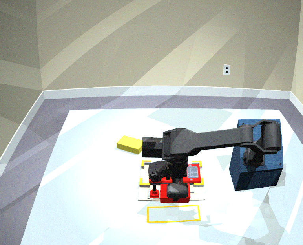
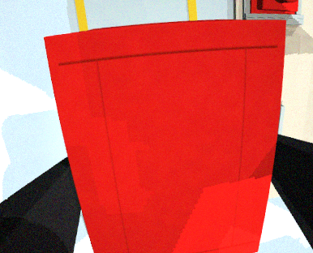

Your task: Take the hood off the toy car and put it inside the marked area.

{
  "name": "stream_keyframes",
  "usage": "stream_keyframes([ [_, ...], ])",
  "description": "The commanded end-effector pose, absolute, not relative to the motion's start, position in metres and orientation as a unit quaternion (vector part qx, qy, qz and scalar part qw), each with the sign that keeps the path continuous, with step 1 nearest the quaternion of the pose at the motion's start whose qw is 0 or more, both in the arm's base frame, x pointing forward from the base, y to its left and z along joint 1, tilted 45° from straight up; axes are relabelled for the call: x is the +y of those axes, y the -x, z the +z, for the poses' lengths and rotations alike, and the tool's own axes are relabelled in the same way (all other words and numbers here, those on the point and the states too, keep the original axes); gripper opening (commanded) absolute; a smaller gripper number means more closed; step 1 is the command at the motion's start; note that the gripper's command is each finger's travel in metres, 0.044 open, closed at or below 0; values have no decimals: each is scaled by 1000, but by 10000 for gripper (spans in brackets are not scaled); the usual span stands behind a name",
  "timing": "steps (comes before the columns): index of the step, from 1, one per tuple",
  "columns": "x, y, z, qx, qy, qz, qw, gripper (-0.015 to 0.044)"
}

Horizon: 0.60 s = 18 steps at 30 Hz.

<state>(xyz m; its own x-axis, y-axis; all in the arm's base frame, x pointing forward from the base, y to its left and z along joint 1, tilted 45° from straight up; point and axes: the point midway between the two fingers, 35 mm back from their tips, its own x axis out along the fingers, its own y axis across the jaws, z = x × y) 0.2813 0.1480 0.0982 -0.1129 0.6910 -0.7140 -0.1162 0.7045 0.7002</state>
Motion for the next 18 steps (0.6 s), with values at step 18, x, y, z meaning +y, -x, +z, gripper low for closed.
stream_keyframes([
  [18,158,-279,89,677,-216,318,628,0],
])
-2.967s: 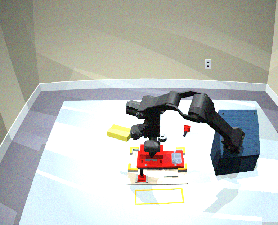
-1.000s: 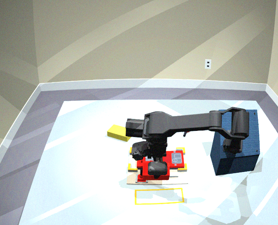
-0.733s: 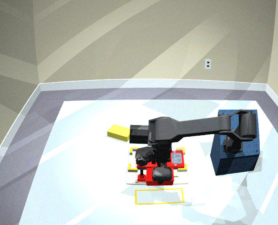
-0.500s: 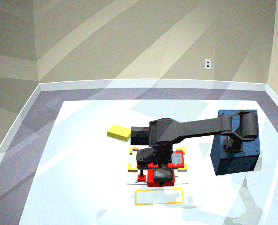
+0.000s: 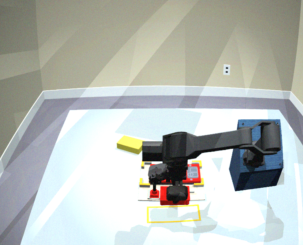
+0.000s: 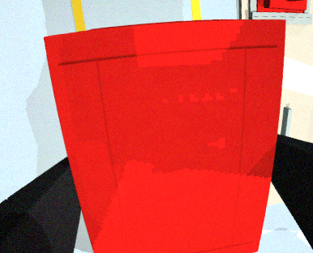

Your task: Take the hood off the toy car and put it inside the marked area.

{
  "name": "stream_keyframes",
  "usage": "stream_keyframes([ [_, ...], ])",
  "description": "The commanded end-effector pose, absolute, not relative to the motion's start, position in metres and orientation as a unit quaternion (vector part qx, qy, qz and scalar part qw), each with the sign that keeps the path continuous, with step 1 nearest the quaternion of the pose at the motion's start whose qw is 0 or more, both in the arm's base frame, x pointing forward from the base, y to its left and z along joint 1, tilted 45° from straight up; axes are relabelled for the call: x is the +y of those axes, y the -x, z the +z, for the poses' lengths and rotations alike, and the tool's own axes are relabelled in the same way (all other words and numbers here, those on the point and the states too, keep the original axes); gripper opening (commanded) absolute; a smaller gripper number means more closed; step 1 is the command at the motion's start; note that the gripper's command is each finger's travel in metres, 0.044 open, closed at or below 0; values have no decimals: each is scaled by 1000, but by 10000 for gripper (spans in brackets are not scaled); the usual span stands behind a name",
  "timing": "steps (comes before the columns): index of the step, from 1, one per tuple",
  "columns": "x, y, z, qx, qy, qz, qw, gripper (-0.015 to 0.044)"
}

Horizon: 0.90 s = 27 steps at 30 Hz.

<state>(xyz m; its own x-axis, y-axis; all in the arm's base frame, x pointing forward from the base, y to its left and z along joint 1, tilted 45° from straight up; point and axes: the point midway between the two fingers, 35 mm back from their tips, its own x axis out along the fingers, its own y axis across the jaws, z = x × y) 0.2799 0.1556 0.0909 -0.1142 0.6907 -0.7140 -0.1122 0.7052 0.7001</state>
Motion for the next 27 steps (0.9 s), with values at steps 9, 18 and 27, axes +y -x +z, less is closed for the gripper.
stream_keyframes([
  [9,162,-279,84,677,-216,317,628,0],
  [18,166,-278,80,677,-216,317,628,0],
  [27,170,-278,75,677,-216,317,628,0],
])
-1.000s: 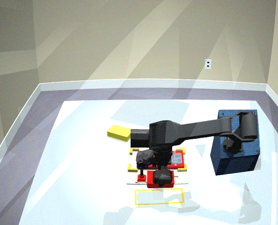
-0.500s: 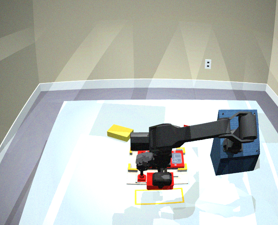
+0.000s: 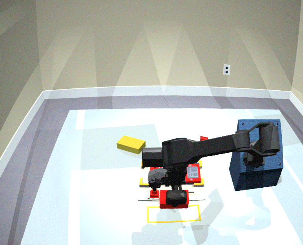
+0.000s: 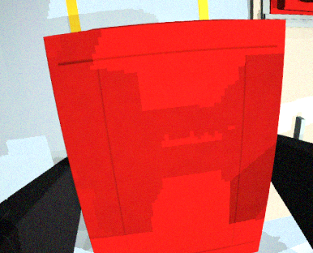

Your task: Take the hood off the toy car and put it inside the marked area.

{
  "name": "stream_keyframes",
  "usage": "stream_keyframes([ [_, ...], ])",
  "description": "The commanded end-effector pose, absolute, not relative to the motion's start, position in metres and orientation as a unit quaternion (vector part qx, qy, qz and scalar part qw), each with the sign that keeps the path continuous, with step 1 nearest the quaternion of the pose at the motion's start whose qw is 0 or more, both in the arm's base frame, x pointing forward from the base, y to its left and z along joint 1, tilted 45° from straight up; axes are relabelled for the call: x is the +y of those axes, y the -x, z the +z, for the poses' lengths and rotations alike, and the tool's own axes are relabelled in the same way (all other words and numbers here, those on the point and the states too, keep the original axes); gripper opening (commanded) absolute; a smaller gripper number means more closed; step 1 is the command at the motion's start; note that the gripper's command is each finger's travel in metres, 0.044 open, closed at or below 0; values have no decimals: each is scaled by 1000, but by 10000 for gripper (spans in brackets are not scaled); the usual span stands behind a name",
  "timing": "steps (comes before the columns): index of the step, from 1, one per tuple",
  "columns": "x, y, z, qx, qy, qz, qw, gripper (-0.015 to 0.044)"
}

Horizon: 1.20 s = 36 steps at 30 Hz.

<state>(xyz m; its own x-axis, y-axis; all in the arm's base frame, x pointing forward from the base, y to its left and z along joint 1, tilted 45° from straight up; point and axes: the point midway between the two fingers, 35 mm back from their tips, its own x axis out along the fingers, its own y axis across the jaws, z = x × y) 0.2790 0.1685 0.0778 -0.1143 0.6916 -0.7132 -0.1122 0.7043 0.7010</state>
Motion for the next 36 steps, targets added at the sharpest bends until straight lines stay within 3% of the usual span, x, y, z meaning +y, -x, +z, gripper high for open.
stream_keyframes([
  [1,171,-278,75,677,-216,317,628,0],
  [36,187,-274,58,677,-216,318,628,0],
])
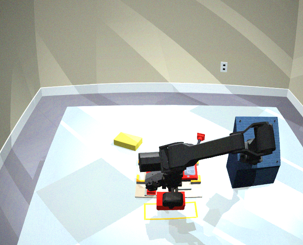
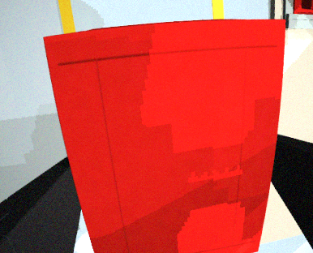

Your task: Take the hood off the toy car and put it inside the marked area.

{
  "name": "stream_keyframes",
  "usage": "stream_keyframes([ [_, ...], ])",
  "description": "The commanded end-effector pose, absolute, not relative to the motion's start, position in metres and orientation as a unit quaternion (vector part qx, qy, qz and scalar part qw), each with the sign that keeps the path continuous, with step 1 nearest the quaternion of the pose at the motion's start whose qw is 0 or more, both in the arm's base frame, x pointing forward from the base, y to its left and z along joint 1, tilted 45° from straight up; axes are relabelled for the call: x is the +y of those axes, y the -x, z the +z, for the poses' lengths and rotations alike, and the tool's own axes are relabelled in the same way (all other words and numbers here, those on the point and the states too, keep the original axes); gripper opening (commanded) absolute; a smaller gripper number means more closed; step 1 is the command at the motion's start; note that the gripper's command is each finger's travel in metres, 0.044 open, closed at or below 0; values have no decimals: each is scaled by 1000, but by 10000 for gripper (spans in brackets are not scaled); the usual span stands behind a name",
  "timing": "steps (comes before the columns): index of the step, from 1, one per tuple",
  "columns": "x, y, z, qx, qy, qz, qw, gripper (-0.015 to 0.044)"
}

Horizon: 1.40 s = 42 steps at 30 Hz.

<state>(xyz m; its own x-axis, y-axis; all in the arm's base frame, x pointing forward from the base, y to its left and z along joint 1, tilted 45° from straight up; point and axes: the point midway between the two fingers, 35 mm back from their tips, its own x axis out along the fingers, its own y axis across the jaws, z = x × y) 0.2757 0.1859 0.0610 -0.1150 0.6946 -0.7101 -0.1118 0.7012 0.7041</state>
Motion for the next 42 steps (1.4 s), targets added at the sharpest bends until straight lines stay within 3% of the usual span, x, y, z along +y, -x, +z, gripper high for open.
stream_keyframes([
  [1,188,-274,58,677,-216,318,628,0],
  [42,205,-269,42,676,-217,319,627,0],
])
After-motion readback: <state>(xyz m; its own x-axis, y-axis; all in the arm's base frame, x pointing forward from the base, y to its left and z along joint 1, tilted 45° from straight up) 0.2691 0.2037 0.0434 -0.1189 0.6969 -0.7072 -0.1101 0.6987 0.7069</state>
